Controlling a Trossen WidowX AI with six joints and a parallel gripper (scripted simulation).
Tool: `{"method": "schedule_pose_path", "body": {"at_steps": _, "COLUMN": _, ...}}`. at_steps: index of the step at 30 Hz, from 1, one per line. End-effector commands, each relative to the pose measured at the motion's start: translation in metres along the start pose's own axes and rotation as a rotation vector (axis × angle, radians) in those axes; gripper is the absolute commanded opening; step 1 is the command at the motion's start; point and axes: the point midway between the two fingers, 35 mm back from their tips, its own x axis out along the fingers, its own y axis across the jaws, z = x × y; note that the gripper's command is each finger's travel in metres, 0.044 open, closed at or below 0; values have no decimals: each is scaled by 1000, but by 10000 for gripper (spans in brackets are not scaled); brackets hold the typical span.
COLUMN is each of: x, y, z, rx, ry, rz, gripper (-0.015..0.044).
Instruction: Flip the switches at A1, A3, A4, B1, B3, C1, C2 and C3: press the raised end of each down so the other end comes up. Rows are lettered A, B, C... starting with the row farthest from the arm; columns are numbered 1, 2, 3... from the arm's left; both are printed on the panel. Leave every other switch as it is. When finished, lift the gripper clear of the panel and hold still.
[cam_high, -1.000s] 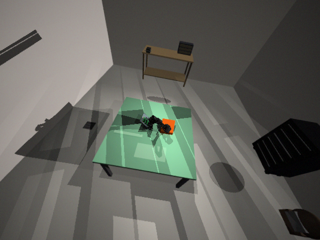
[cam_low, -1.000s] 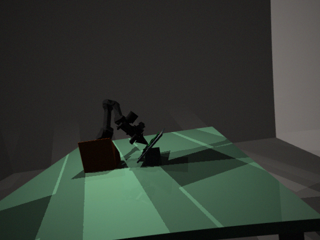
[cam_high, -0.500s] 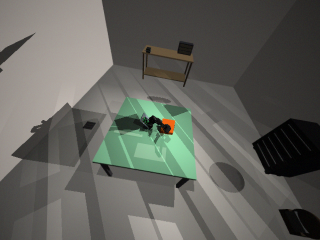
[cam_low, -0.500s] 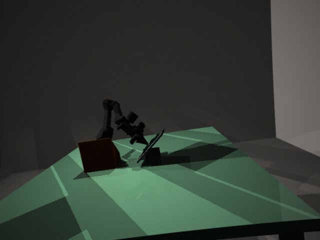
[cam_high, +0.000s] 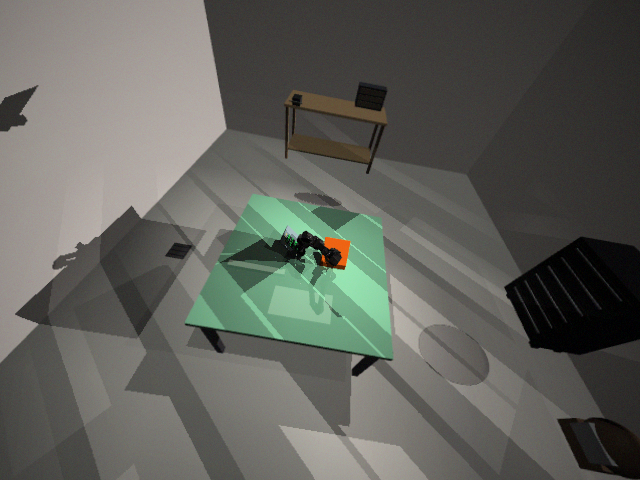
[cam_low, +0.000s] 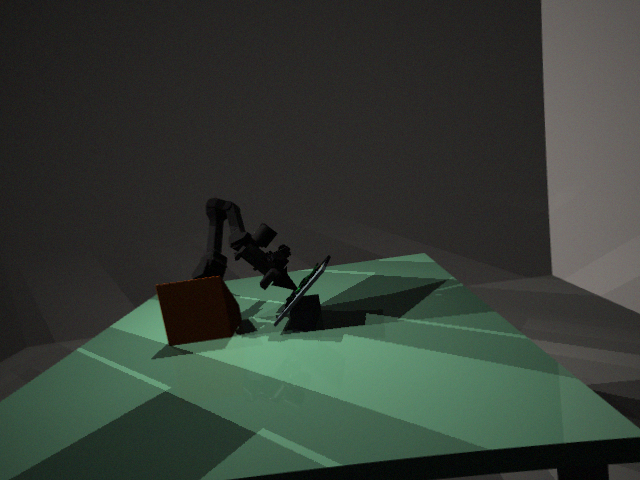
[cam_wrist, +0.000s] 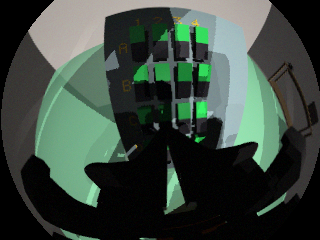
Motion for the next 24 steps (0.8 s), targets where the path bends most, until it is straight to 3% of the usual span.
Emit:
{"method": "schedule_pose_path", "body": {"at_steps": 1, "x": 1, "y": -1, "z": -1, "rx": 4, "ry": 2, "rz": -5, "gripper": 0}}
{"method": "schedule_pose_path", "body": {"at_steps": 14, "x": 0, "y": -1, "z": 0, "rx": -1, "ry": 1, "rz": -2, "gripper": 0}}
{"method": "schedule_pose_path", "body": {"at_steps": 21, "x": -56, "y": -3, "z": 3, "rx": 3, "ry": 30, "rz": -12, "gripper": 0}}
{"method": "schedule_pose_path", "body": {"at_steps": 24, "x": -63, "y": -1, "z": 2, "rx": 4, "ry": 30, "rz": -9, "gripper": 0}}
